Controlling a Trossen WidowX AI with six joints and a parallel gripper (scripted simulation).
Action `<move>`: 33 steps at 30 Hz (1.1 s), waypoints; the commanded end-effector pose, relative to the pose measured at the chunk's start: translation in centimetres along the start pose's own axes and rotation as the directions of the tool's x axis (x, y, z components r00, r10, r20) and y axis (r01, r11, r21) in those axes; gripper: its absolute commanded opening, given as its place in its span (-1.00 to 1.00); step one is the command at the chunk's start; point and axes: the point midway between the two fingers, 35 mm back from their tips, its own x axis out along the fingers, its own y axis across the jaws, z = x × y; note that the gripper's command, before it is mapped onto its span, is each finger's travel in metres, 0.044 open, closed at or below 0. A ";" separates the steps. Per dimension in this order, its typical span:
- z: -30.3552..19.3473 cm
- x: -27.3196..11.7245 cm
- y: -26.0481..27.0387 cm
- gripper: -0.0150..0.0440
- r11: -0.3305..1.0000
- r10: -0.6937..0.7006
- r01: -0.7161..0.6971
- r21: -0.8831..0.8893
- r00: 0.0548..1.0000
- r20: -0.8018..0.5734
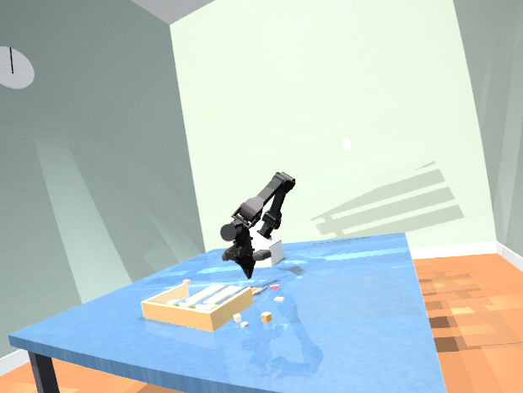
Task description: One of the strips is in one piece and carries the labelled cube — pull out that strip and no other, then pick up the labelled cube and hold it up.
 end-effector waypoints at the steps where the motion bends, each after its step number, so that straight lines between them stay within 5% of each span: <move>1: -0.2 1.1 -0.4 -0.49 1.000 -0.008 0.008 0.011 1.000 -0.012; 33: -0.5 4.6 -0.2 -0.49 1.000 -0.005 0.005 0.012 1.000 -0.012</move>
